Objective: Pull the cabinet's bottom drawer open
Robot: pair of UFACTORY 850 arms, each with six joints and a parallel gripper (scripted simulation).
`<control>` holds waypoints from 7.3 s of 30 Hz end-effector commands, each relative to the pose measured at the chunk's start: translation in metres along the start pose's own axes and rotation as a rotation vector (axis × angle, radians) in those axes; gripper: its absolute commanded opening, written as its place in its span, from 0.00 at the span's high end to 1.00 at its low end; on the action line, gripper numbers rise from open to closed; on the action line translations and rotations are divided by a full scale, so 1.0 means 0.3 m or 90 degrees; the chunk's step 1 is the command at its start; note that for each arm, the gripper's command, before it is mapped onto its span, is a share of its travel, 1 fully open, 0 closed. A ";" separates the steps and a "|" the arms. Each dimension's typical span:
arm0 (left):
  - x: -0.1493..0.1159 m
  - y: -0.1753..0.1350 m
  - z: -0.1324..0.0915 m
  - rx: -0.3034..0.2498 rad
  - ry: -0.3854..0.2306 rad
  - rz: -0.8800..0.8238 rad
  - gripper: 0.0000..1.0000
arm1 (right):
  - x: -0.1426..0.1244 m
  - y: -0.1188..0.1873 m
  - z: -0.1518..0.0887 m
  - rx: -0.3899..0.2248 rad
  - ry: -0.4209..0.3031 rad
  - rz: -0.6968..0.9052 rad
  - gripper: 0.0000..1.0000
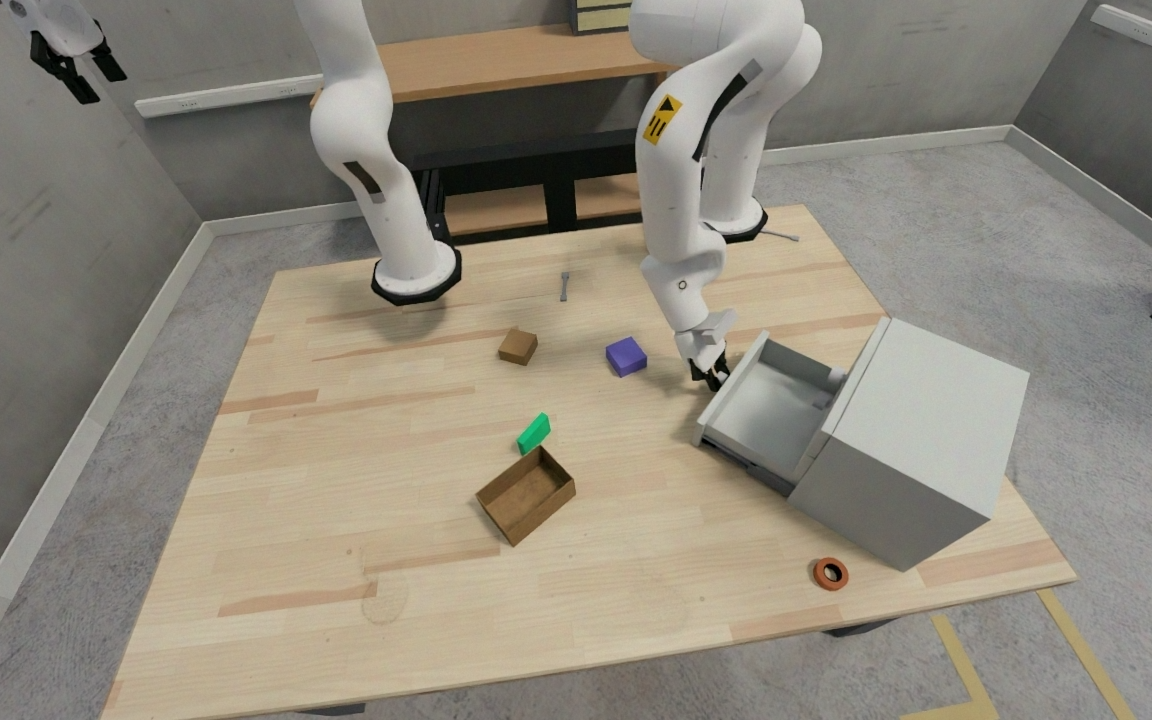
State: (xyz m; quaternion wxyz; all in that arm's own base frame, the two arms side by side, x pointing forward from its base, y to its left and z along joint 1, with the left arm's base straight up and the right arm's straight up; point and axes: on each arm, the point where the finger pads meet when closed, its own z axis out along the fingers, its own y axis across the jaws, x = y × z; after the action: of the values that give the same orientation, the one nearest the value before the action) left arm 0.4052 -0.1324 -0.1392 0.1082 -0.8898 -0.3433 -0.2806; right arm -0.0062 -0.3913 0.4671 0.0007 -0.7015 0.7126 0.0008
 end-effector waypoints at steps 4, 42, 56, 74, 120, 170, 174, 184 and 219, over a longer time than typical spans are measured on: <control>-0.006 0.002 -0.005 0.000 0.000 0.000 1.00 | 0.001 0.000 -0.003 0.000 0.001 0.000 0.00; -0.006 0.002 -0.006 0.000 0.000 0.000 0.40 | 0.001 0.000 -0.003 0.000 0.001 0.000 0.00; -0.006 0.002 -0.006 0.000 0.000 0.000 0.40 | 0.001 0.000 -0.003 0.000 0.001 0.000 0.00; 0.021 0.002 -0.044 0.000 0.000 0.000 0.40 | 0.001 0.000 -0.003 0.000 0.001 0.000 0.00; 0.309 0.025 -0.328 0.004 0.005 0.001 0.00 | 0.001 0.000 -0.003 0.000 0.001 0.000 0.00; 1.205 0.217 -0.226 -0.267 -0.101 0.606 0.00 | 0.001 0.000 -0.003 0.000 0.001 0.000 0.00; 1.290 0.161 -0.178 -0.290 -0.106 0.697 0.00 | 0.001 0.000 -0.003 0.000 0.001 0.000 0.00; 1.484 -0.053 -0.069 -0.327 -0.125 0.910 0.00 | 0.001 0.000 -0.003 0.000 0.001 0.000 0.00; 1.732 -0.558 0.050 -0.362 -0.207 1.204 0.00 | 0.001 0.000 -0.003 0.000 0.001 0.000 0.00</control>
State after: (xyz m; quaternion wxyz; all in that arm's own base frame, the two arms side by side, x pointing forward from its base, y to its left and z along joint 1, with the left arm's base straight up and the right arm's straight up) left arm 0.6137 0.2827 0.1451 0.0203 -0.8177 0.5748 -0.0250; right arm -0.0062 -0.3913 0.4671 0.0007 -0.7015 0.7126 0.0008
